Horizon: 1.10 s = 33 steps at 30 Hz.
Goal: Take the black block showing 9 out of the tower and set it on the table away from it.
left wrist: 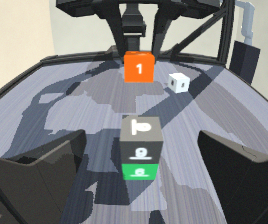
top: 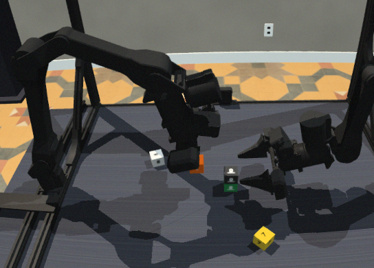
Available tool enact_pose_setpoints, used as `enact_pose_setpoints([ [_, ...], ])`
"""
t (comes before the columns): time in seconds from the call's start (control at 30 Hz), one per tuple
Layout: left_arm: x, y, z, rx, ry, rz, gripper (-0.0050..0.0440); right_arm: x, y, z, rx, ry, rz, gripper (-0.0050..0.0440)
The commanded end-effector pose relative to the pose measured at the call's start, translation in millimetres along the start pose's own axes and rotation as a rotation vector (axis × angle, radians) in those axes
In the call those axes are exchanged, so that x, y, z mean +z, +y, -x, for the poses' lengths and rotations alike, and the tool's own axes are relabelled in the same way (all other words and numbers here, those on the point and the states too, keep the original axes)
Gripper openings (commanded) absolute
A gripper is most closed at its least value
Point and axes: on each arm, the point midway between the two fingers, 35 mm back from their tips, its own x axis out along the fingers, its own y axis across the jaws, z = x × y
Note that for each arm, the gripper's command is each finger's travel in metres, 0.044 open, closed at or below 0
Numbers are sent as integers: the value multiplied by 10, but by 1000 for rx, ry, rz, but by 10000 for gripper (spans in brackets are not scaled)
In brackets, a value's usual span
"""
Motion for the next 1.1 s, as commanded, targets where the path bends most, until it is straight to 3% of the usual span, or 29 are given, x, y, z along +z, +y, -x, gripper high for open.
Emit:
enact_pose_setpoints([
  [0.0,-25,7,-459,1,-1,2,400,-1,4,1,2,-1,1,0],
  [0.27,-35,8,-540,1,-1,2,400,-1,4,1,2,-1,1,0],
  [0.37,-35,8,-540,1,-1,2,328,-1,4,1,2,-1,1,0],
  [0.43,-35,8,-540,1,-1,2,328,-1,4,1,2,-1,1,0],
  [0.6,-35,8,-540,1,-1,2,208,-1,4,1,2,-1,1,0],
  [1.07,-35,8,-540,1,-1,2,141,-1,4,1,2,-1,1,0],
])
